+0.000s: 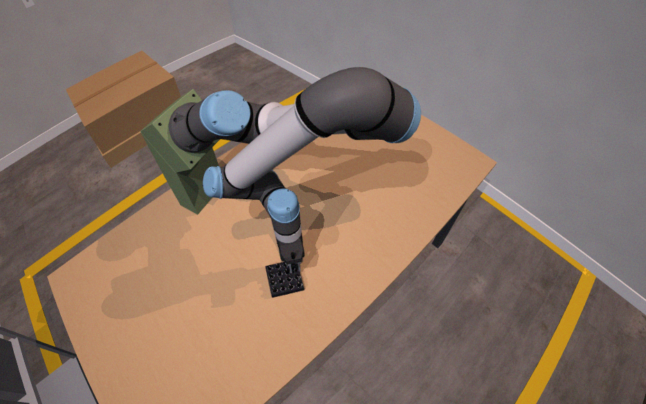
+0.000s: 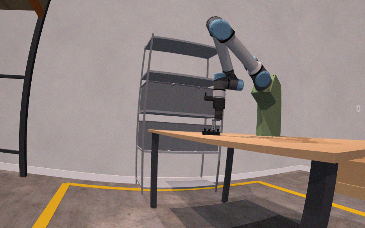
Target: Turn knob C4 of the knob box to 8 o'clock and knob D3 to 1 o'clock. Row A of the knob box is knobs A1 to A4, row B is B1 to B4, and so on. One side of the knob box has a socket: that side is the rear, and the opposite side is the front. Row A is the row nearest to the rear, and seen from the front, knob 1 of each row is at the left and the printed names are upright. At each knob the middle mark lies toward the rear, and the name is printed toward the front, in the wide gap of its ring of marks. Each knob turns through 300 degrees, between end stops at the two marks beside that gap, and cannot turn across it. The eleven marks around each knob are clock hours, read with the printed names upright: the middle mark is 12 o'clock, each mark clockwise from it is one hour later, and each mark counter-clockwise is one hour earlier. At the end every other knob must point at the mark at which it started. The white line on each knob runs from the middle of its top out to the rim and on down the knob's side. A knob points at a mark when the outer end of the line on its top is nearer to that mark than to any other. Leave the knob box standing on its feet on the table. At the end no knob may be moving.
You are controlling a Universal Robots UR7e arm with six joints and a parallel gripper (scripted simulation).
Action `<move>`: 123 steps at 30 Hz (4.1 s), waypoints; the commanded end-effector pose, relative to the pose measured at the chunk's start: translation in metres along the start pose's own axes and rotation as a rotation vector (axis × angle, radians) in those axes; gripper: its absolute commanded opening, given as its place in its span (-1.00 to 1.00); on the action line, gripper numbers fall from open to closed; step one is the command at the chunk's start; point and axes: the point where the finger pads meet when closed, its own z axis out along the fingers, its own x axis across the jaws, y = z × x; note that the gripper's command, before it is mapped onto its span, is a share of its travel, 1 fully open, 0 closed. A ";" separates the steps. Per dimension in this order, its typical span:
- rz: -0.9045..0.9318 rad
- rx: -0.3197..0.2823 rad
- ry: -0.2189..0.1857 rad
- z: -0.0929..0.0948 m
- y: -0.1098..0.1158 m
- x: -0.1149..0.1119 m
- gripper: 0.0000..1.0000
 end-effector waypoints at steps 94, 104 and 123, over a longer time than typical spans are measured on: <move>0.270 0.003 -0.003 0.000 -0.002 -0.002 -0.40; 0.450 0.002 -0.003 0.000 -0.002 -0.002 -0.40; 0.805 0.002 -0.004 0.000 -0.002 -0.002 -0.40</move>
